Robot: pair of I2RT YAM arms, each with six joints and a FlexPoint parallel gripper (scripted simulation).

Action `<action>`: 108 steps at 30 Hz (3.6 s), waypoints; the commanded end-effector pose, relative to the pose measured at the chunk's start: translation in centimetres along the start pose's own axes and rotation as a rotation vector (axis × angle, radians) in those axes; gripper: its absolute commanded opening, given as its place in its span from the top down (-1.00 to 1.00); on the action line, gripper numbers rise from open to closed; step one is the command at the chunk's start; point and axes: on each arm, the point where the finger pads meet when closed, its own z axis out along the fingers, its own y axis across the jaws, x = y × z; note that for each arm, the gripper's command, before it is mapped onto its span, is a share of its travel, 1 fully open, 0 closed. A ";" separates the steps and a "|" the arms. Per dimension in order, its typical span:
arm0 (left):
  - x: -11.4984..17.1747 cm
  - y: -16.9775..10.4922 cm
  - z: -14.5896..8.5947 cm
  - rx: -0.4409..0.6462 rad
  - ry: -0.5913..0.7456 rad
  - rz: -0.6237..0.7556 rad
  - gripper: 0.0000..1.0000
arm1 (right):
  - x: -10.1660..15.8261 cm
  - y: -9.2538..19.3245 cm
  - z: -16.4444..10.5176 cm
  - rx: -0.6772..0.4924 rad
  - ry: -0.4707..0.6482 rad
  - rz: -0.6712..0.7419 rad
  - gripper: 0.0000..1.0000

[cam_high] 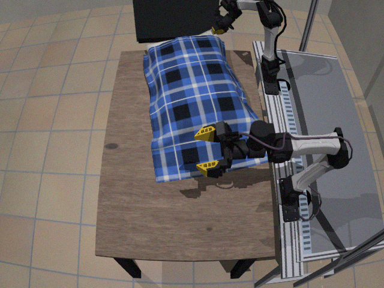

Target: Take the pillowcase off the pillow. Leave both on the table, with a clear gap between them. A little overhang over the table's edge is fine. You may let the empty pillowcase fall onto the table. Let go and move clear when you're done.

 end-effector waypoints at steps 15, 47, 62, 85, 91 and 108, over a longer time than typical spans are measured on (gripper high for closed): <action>-1.2 0.7 -0.3 -0.027 -0.022 0.002 -1.00 | -4.7 -0.3 -0.9 -0.003 -0.052 -0.025 1.00; -1.2 0.7 -0.3 -0.027 -0.022 0.002 -1.00 | -6.6 -3.3 2.0 0.006 -0.013 0.022 1.00; -1.2 0.7 -0.3 -0.027 -0.022 0.002 -1.00 | -6.3 -3.7 3.8 0.005 -0.003 0.006 1.00; -1.2 0.7 -0.3 -0.027 -0.022 0.003 -0.20 | -6.2 -3.1 3.3 0.002 -0.016 -0.012 1.00; -1.2 0.7 -0.3 -0.027 -0.022 0.003 -0.20 | -6.4 -2.8 2.8 -0.003 -0.028 -0.019 1.00; 3.7 -3.8 0.0 0.061 0.191 -0.143 -0.20 | -6.0 -2.7 3.1 0.002 -0.017 -0.021 1.00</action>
